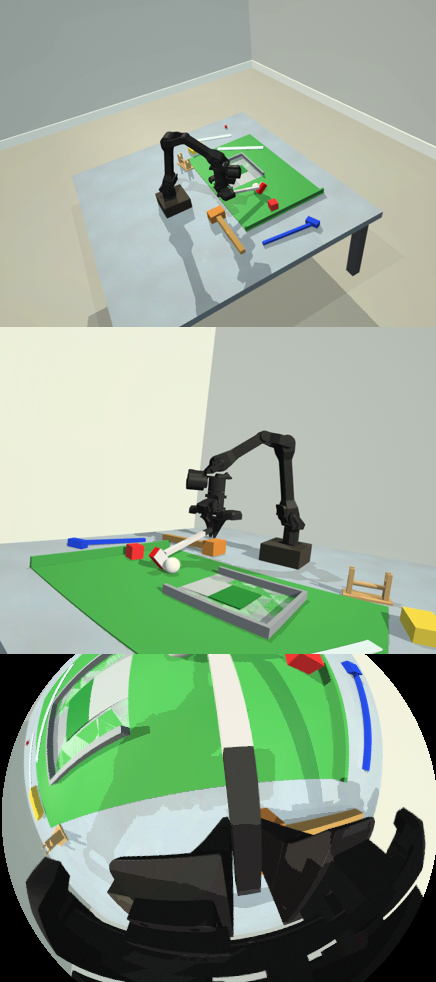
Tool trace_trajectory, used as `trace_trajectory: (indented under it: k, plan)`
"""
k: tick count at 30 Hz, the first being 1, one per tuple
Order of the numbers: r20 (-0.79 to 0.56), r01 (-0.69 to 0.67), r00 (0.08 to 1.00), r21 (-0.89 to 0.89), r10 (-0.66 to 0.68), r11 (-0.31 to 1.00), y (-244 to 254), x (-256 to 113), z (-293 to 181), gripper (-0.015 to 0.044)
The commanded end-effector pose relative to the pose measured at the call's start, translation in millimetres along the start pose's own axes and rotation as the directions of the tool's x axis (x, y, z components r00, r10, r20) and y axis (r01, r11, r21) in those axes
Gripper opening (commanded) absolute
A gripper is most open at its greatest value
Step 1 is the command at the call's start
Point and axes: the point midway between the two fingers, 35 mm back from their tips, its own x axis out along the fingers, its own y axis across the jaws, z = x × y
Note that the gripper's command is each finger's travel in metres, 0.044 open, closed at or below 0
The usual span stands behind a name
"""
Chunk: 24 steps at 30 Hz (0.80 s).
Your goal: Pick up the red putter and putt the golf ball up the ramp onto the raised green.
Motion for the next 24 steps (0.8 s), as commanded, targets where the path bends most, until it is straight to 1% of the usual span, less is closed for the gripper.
trace_trajectory:
  k: [1,5,8,18,24]
  plan:
    - [0.008,0.005,1.0,-0.001,-0.005,1.0,36,0,-4,0.0]
    - [0.008,0.005,1.0,-0.001,-0.005,1.0,44,0,-6,0.0]
    - [0.008,0.005,1.0,-0.001,-0.005,1.0,43,-8,-5,0.0]
    - [0.008,0.005,1.0,-0.001,-0.005,1.0,44,-58,-7,0.0]
    - [0.003,-0.001,1.0,-0.001,0.001,1.0,44,-52,-6,0.0]
